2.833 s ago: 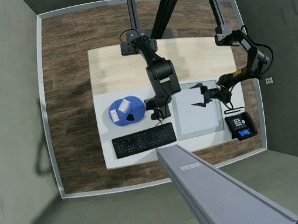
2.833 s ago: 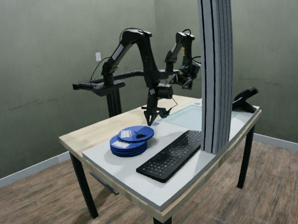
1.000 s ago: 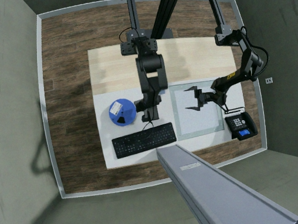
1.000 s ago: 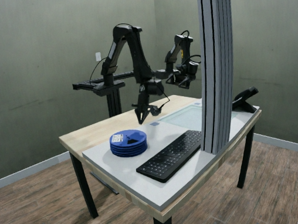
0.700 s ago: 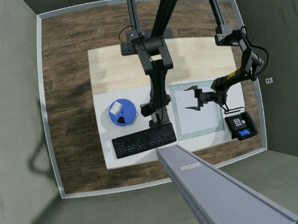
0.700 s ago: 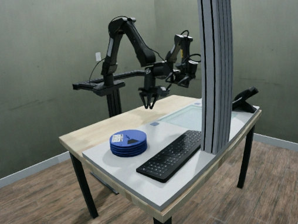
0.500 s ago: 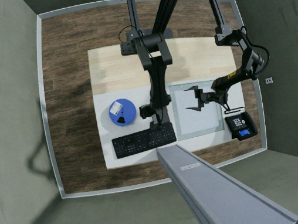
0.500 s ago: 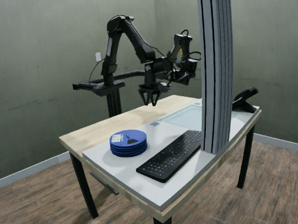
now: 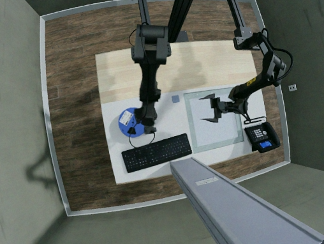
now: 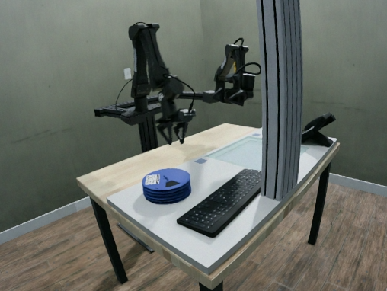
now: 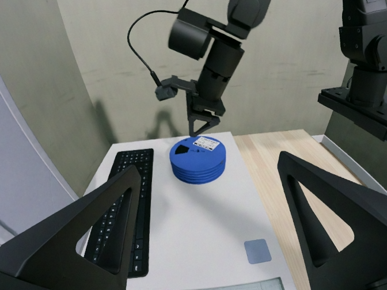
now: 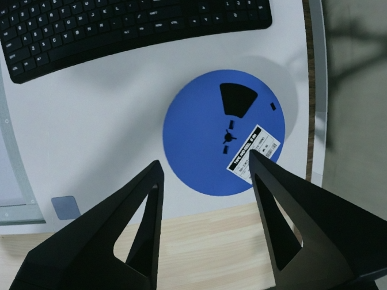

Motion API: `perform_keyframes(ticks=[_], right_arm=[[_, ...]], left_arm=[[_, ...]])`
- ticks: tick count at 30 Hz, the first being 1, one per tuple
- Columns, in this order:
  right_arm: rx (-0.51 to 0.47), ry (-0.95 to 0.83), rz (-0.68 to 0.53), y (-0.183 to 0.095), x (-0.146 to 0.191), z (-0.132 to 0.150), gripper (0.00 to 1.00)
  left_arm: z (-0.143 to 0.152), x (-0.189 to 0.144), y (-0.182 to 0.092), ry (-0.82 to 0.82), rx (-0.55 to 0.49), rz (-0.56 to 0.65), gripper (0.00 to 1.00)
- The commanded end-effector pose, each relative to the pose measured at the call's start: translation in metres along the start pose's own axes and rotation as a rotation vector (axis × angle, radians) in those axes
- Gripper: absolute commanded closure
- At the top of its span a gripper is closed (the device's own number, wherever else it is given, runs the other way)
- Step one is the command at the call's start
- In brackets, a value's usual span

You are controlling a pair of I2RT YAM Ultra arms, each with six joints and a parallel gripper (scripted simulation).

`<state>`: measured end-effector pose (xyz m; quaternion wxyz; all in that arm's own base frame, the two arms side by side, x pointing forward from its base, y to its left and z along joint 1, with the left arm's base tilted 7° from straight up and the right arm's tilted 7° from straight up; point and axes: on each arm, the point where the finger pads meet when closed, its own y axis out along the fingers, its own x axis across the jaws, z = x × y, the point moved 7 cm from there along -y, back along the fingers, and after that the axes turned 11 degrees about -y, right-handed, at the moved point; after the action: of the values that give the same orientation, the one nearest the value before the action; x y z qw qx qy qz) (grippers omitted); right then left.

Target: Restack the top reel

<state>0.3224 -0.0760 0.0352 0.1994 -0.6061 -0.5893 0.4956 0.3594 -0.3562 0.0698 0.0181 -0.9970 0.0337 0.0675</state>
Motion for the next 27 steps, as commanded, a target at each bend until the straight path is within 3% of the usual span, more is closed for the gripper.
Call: perform_keyframes(ticks=[1, 9, 17, 27], right_arm=[[-0.195, -0.001, -0.028, 0.010, -0.016, 0.010, 0.40], [-0.256, 0.069, -0.040, 0.020, -0.039, 0.050, 0.40], [-0.224, 0.110, -0.042, 0.025, -0.043, 0.067, 0.40], [-0.247, 0.106, -0.023, 0.021, -0.049, 0.060, 0.40]], left_arm=[[-0.012, -0.003, 0.012, 0.038, -0.010, 0.044, 0.00], [-0.011, -0.003, 0.021, 0.056, -0.002, 0.068, 0.00], [-0.008, -0.002, 0.028, 0.069, 0.009, 0.079, 0.00], [-0.007, -0.001, 0.027, 0.067, 0.010, 0.077, 0.00]])
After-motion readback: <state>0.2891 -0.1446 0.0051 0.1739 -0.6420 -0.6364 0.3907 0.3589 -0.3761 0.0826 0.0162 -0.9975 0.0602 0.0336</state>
